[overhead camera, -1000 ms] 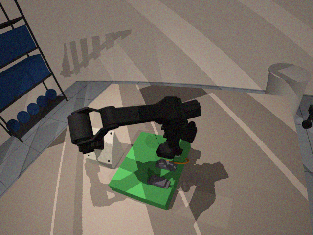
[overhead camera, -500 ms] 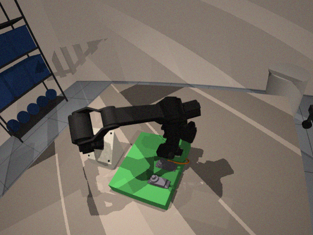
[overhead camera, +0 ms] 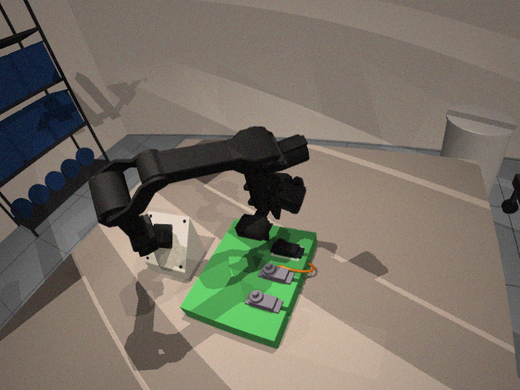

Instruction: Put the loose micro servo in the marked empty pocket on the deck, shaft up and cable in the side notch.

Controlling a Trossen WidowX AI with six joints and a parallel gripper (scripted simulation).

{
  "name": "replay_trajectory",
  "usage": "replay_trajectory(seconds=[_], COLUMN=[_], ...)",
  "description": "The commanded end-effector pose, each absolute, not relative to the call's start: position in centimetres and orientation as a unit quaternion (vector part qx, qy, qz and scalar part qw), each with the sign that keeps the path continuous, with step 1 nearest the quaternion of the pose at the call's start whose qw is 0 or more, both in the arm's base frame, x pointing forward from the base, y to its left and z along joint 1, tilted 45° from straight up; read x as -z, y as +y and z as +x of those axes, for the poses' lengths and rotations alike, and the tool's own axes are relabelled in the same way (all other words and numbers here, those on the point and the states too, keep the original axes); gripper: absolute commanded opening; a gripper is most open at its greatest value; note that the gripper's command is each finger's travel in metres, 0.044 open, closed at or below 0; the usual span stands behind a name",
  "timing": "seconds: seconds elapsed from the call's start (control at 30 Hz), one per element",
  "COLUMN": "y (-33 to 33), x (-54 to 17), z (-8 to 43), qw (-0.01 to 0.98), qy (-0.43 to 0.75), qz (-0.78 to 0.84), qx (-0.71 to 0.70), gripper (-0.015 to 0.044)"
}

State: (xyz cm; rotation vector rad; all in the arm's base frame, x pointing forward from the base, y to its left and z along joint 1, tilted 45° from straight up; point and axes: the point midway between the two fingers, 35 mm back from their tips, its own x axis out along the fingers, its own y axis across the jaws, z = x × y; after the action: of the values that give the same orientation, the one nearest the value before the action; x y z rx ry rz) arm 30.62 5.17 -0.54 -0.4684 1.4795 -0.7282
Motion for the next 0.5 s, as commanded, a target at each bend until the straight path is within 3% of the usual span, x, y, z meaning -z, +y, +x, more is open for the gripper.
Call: replay_trajectory(seconds=[0.0, 0.47], y=[8.1, 11.0], x=[-1.5, -4.4], z=[25.3, 24.5], qw=[0.654, 0.657], qy=[0.653, 0.651], qz=[-0.21, -0.213], qx=[0.319, 0.315], gripper=[0.0424, 0.044])
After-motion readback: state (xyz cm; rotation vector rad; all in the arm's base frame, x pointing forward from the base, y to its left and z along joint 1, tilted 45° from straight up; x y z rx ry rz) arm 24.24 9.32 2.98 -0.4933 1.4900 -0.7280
